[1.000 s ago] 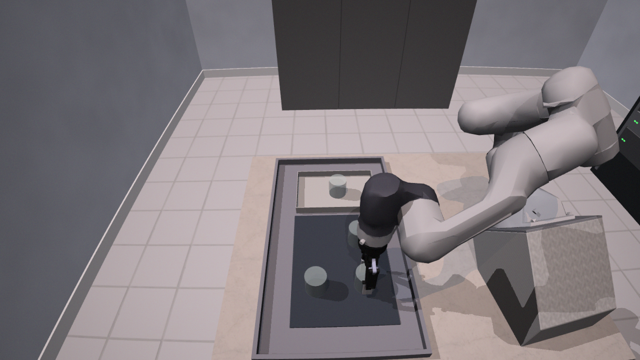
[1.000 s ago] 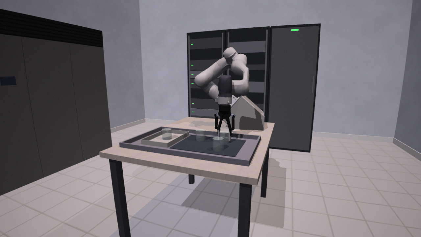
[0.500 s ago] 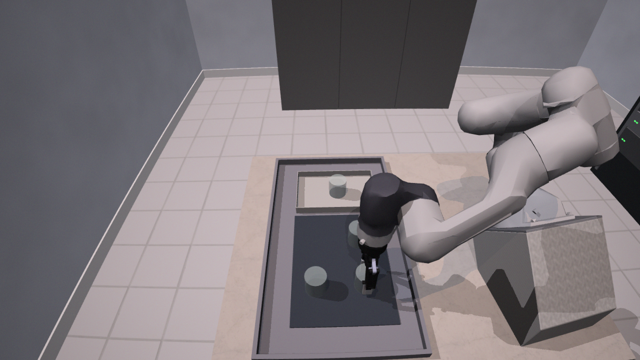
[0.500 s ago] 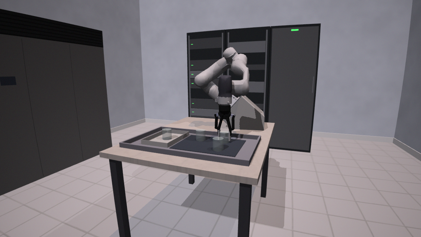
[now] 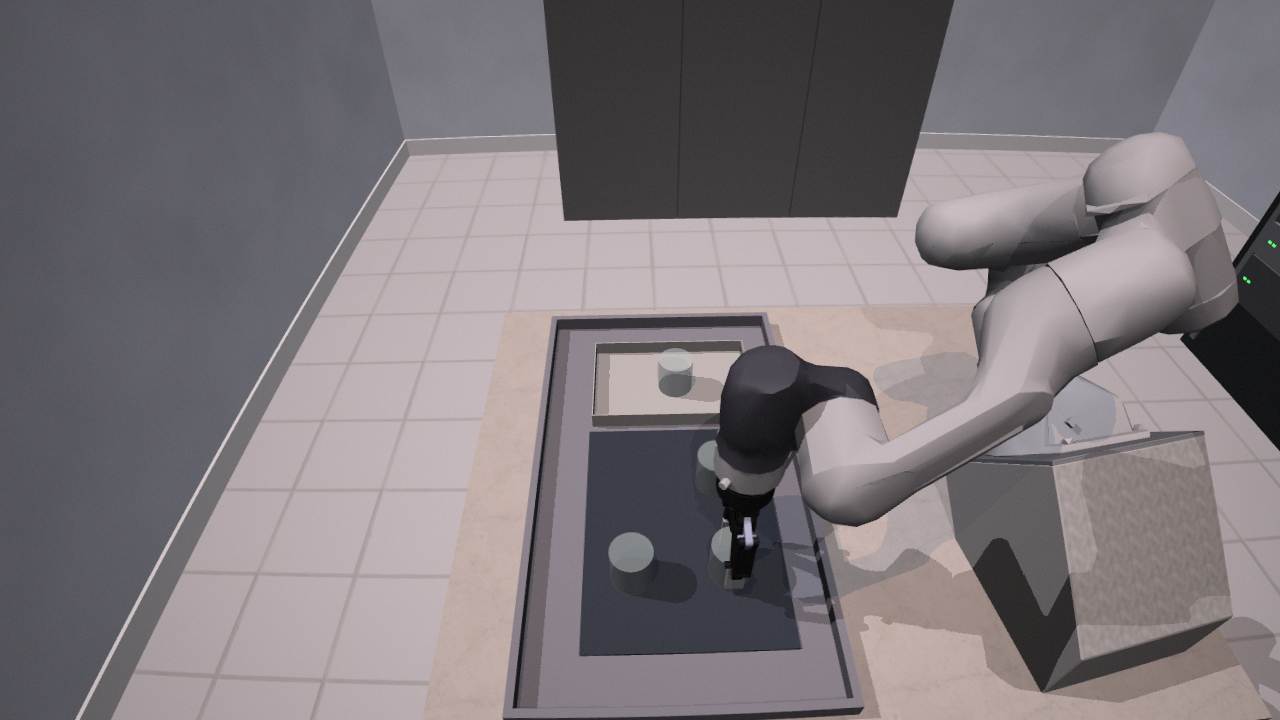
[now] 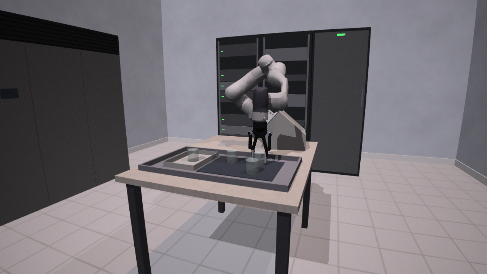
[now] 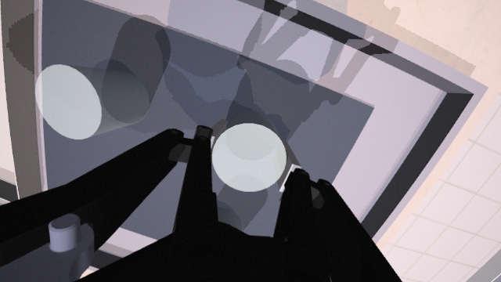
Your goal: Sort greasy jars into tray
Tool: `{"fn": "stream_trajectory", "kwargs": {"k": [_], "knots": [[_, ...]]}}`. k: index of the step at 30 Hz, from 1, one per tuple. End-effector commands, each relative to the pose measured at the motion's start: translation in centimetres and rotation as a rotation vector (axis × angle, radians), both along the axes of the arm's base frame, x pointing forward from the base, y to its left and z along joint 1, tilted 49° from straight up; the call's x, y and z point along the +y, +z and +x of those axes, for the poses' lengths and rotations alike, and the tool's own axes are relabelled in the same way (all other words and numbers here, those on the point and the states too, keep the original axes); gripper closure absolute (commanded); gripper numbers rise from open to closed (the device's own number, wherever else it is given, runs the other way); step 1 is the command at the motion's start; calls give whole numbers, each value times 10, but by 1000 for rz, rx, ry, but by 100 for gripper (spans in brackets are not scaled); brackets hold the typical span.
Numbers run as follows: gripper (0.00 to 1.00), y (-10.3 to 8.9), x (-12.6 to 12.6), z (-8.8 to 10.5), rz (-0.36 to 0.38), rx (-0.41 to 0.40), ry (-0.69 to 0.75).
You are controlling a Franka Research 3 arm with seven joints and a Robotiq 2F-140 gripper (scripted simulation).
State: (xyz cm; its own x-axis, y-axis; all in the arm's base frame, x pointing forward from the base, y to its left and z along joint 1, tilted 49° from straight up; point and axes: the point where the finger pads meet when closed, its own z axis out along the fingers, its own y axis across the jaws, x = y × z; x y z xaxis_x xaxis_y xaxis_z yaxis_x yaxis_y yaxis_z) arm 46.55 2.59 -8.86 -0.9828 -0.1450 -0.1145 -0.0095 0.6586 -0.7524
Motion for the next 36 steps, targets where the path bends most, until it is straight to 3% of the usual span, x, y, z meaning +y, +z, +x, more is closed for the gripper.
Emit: {"fn": "stream_trajectory", "kwargs": {"k": [1,9,36], "knots": [[100,-1,0,1,2,2,3],[100,-1,0,1,2,2,3],[100,42,49,-12,2,2,3]]}}
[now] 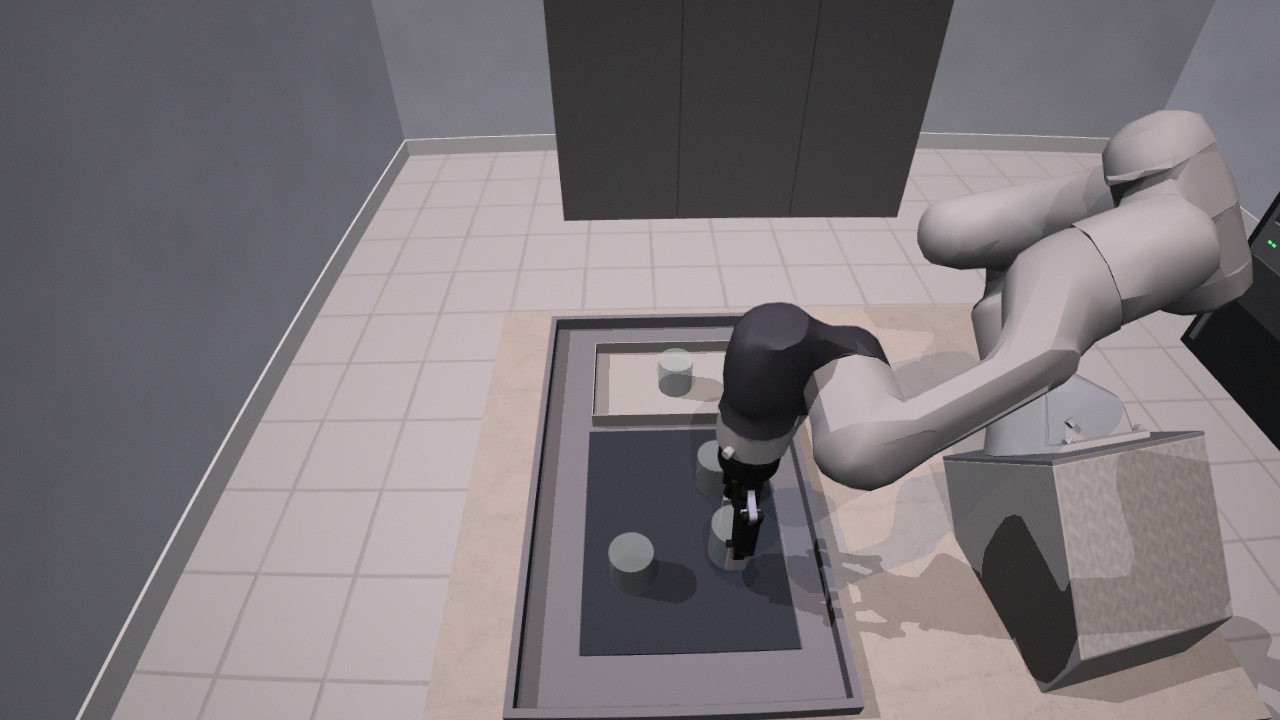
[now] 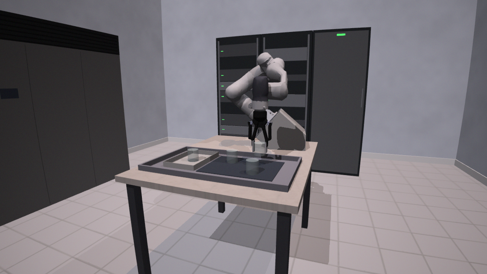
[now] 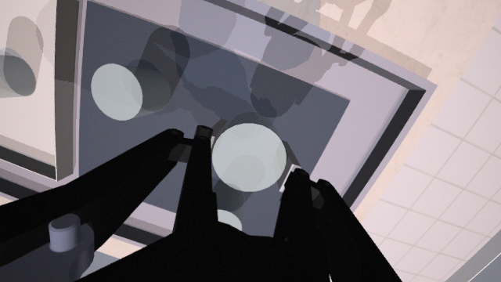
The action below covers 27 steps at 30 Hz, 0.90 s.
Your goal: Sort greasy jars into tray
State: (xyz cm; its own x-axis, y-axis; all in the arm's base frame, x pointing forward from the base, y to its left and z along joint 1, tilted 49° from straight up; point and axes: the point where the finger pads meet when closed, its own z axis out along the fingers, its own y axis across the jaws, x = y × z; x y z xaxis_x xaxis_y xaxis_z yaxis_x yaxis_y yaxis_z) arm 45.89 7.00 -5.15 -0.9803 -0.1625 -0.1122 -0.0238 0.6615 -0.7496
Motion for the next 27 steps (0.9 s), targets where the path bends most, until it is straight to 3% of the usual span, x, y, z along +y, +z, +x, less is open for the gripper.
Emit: {"fn": "stream_trajectory", "kwargs": {"k": [1,27], "knots": [[100,7,7,-6,-2,-1,-15],[100,45,49,-16,-2,-1,-15]]}}
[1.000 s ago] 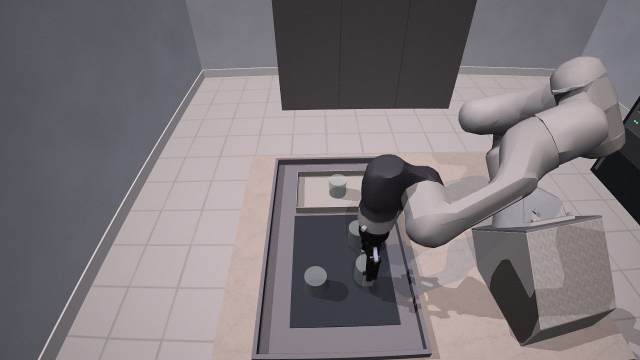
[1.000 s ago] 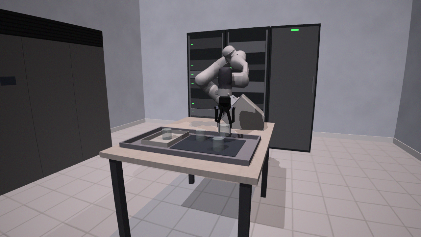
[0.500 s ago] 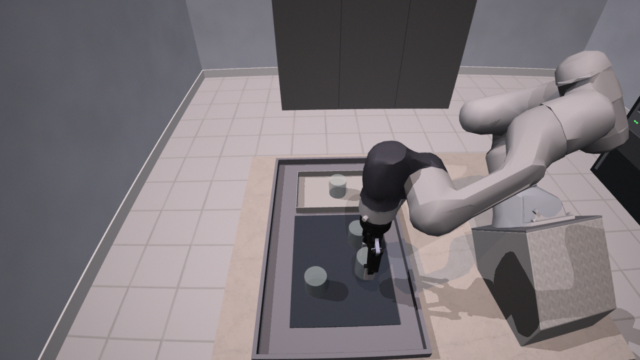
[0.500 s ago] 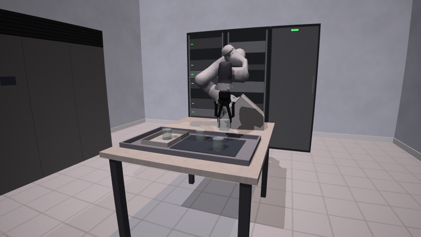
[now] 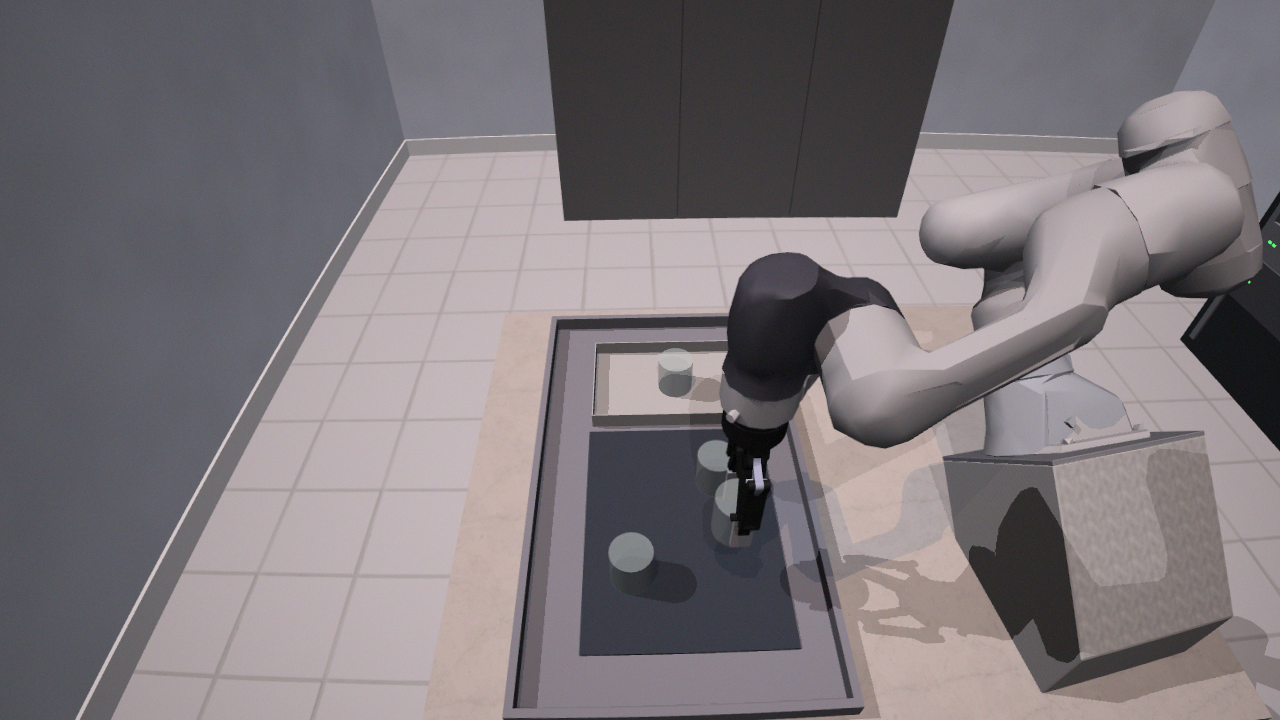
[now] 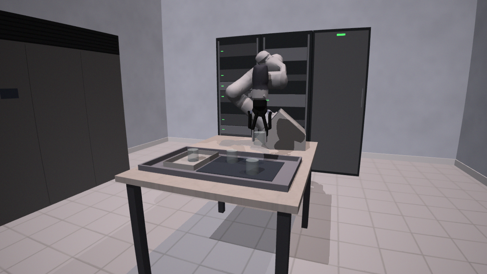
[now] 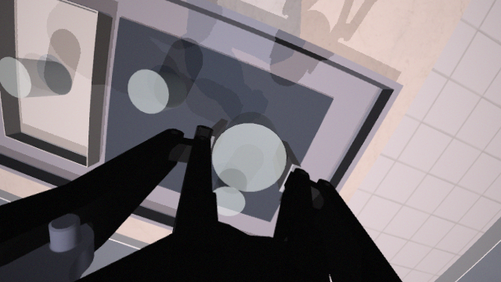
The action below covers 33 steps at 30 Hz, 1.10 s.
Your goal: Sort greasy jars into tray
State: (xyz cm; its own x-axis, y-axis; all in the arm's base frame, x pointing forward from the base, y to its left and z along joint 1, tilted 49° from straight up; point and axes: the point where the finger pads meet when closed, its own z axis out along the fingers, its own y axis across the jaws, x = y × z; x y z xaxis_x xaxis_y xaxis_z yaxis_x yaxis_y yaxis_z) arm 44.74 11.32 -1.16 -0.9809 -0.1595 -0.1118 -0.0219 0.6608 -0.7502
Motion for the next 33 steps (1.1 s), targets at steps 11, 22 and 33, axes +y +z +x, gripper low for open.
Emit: {"fn": "stream_trajectory", "kwargs": {"k": [11,22,33], "knots": [[100,26,-7,5,-1,-1,-12],[100,53,-27,19,-1,-1,-12],[100,75,-43,30,-1,-1,-12]]}}
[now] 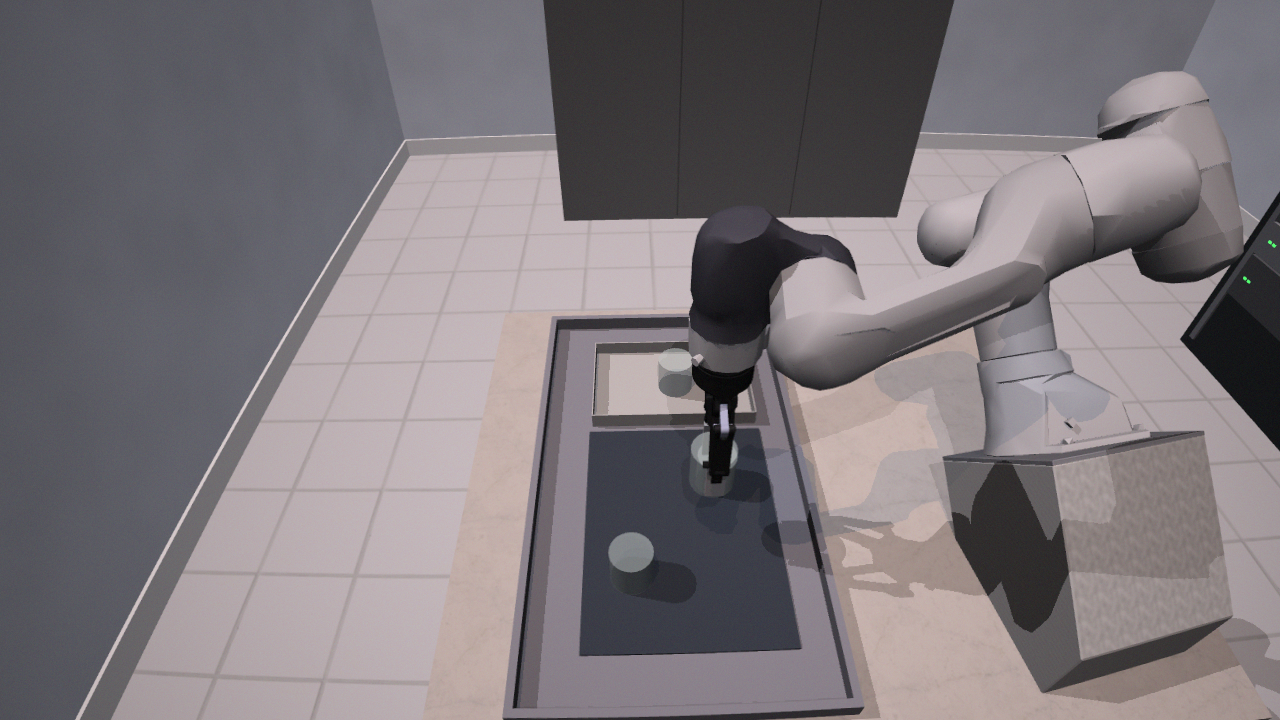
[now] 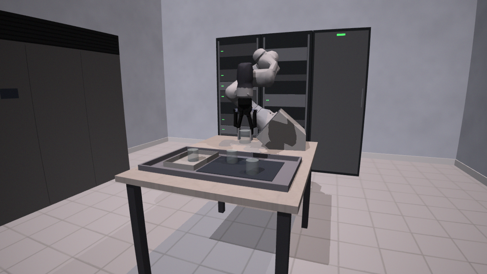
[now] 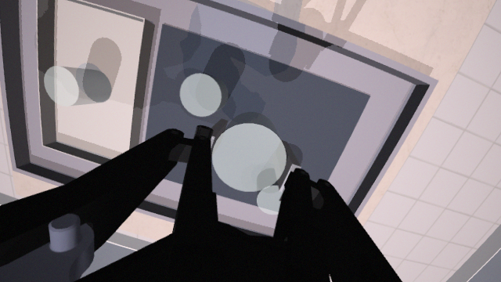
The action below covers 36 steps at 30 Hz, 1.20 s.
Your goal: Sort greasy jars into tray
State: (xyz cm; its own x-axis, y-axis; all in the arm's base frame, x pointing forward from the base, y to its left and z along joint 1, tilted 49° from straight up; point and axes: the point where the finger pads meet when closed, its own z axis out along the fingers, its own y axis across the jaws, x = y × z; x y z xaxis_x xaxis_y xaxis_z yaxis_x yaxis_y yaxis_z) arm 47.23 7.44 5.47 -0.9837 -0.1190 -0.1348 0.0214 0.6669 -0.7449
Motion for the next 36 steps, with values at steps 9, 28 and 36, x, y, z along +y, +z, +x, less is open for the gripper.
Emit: {"fn": "stream_trajectory", "kwargs": {"k": [9,28,36], "knots": [[100,30,-21,17,-9,21,28],[100,67,-49,36,-9,21,28],[100,87,-63,46,-9,21,28]]}}
